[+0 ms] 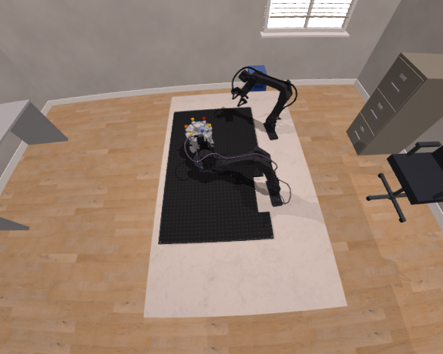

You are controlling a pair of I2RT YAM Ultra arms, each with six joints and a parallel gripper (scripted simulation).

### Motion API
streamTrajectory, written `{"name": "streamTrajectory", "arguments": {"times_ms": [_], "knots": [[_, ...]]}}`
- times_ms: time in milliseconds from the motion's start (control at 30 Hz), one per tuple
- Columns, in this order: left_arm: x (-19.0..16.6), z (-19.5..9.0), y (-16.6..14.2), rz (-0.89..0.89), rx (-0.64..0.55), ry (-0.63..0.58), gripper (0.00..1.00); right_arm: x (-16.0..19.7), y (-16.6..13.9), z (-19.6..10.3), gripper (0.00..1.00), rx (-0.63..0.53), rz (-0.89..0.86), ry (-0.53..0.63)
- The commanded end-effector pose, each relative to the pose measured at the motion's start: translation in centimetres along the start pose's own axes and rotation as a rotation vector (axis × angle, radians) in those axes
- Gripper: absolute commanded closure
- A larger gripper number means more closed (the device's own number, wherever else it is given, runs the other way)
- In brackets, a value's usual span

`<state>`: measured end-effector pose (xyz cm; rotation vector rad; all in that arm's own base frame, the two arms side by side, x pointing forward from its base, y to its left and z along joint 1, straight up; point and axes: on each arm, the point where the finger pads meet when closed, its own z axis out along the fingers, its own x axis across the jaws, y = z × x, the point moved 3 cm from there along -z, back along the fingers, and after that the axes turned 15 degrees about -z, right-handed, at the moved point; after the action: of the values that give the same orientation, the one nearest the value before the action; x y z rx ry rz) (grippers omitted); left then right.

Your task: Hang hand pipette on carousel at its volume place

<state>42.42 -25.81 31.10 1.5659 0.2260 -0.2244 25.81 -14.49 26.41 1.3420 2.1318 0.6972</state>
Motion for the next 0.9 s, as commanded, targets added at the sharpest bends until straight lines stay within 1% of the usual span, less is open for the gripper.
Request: {"name": "streamTrajectory", "arguments": {"times_ms": [0, 333, 433, 533, 667, 767, 800, 867], "knots": [[-1.6, -0.3, 2.3, 0.084, -0.016, -0.021, 0.88, -0.6, 0.7, -0.6, 0.00, -0.035, -0.025, -0.028], [-1.6, -0.3, 2.3, 0.084, -0.016, -0.021, 0.88, -0.6, 0.7, -0.6, 0.00, -0.035, -0.025, -0.028], [-1.3, -0.3, 1.0, 0.049, -0.008, -0.018, 0.88, -0.6, 0.7, -0.6, 0.00, -0.035, -0.025, -0.028], [-1.3, -0.3, 1.2, 0.061, -0.011, -0.019, 0.88, -0.6, 0.7, -0.6, 0.00, -0.035, -0.025, -0.028], [-1.2, -0.3, 0.5, 0.047, -0.008, -0.018, 0.88, -0.6, 0.7, -0.6, 0.00, -0.035, -0.025, -0.028], [-1.2, -0.3, 0.7, 0.053, -0.010, -0.019, 0.88, -0.6, 0.7, -0.6, 0.00, -0.035, -0.025, -0.028], [-1.3, -0.3, 1.6, 0.078, -0.016, -0.021, 0.88, -0.6, 0.7, -0.6, 0.00, -0.035, -0.025, -0.028], [-1.1, -0.3, 0.6, 0.054, -0.010, -0.019, 0.88, -0.6, 0.7, -0.6, 0.00, -0.035, -0.025, -0.028]]}}
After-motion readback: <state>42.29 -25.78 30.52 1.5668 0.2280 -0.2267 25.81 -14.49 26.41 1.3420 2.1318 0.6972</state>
